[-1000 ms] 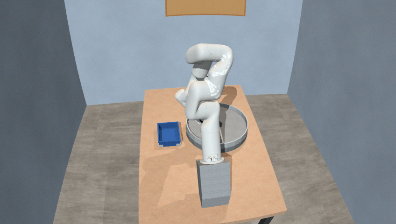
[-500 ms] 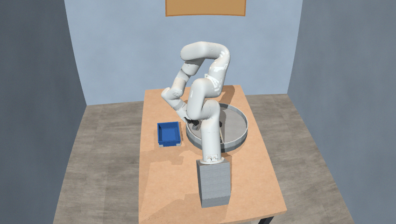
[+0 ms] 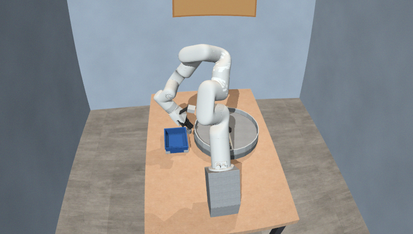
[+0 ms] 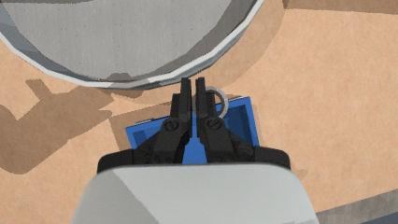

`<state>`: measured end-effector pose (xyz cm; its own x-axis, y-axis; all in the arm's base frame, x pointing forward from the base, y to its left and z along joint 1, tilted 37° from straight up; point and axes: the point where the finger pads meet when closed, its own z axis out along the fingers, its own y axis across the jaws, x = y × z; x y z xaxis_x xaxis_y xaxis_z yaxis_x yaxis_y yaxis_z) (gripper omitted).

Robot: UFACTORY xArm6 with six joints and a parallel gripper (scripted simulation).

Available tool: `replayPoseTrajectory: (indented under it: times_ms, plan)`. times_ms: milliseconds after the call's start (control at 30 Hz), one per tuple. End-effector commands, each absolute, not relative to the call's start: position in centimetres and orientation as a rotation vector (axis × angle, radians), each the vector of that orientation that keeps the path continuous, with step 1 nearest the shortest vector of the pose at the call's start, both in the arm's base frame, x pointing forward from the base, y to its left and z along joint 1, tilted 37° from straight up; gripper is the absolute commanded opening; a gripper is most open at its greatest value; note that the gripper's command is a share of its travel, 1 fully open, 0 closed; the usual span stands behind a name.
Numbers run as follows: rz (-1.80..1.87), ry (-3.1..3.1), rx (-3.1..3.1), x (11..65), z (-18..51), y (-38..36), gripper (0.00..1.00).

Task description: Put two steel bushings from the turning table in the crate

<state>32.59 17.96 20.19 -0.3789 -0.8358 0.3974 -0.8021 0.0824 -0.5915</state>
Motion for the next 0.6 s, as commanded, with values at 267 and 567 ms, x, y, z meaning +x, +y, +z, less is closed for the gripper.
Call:
replayPoseTrajectory:
  times_ms: [267,567]
  plan:
    - [-1.208,2.290,-1.719,33.5,21.9,25.7,0.00]
    - [-1.208,2.290,-1.719,33.6,22.1,27.0,0.00]
